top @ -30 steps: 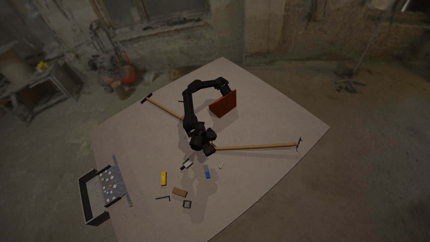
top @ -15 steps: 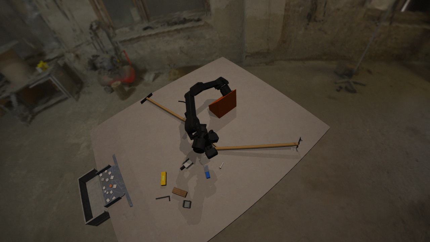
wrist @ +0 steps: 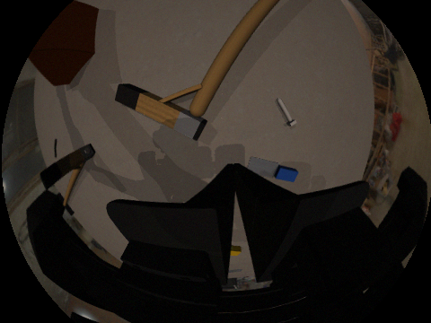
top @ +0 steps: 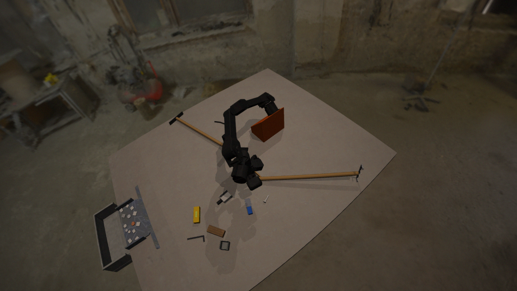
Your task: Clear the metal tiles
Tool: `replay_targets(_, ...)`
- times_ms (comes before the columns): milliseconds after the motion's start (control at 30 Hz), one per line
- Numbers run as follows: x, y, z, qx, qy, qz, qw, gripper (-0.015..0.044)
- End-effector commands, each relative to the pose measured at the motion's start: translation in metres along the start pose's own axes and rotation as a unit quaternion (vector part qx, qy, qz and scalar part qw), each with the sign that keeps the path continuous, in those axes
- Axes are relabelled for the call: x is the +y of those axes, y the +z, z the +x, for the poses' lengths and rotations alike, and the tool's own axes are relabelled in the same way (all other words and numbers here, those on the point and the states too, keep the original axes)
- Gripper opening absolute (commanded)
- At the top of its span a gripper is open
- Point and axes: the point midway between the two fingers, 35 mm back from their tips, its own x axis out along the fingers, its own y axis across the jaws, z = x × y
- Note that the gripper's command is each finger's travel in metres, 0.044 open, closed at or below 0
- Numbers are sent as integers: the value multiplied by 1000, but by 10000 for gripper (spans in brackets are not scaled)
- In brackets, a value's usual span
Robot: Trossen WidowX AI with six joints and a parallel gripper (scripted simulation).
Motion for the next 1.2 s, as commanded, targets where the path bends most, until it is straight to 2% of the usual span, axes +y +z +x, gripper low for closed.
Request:
replay_targets(0, -1, -1, -17, 0, -4, 7, 1000, 0)
replay_targets(333, 2, -2, -43, 2, -8, 12, 1000, 0)
replay_targets(1167, 99, -47, -65, -1, -7, -55, 998, 0)
